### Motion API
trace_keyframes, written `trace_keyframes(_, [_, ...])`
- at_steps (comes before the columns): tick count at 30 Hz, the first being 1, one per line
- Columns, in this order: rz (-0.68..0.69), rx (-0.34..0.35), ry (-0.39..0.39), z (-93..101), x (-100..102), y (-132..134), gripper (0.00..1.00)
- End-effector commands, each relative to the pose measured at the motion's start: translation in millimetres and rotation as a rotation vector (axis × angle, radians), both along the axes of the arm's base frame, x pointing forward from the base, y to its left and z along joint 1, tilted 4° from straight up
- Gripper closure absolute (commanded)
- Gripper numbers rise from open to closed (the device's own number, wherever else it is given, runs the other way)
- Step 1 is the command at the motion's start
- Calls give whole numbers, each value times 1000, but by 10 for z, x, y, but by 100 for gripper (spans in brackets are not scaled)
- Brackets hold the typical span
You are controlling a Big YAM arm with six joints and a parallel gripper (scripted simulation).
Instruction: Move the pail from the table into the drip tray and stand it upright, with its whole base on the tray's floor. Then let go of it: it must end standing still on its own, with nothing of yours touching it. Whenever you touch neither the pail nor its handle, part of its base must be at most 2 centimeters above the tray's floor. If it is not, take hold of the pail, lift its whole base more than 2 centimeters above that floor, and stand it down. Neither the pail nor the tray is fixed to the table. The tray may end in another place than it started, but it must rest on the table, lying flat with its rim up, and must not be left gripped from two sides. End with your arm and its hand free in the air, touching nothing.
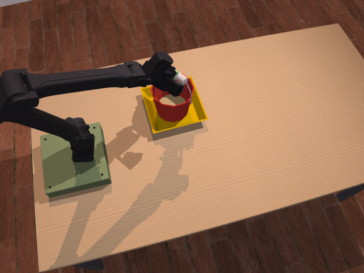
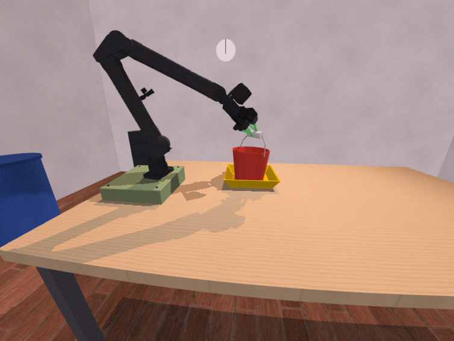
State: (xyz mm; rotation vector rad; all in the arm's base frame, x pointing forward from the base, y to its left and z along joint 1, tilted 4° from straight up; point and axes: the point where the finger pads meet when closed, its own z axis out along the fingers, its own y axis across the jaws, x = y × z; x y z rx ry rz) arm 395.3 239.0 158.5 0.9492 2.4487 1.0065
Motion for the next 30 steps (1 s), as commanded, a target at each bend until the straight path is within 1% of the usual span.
trace_keyframes(1, [24, 53, -124, 441, 189, 173, 79])
trace_keyframes(20, [25, 53, -125, 423, 204, 180, 79])
trace_keyframes(30, [19, 43, -104, 364, 188, 150, 79])
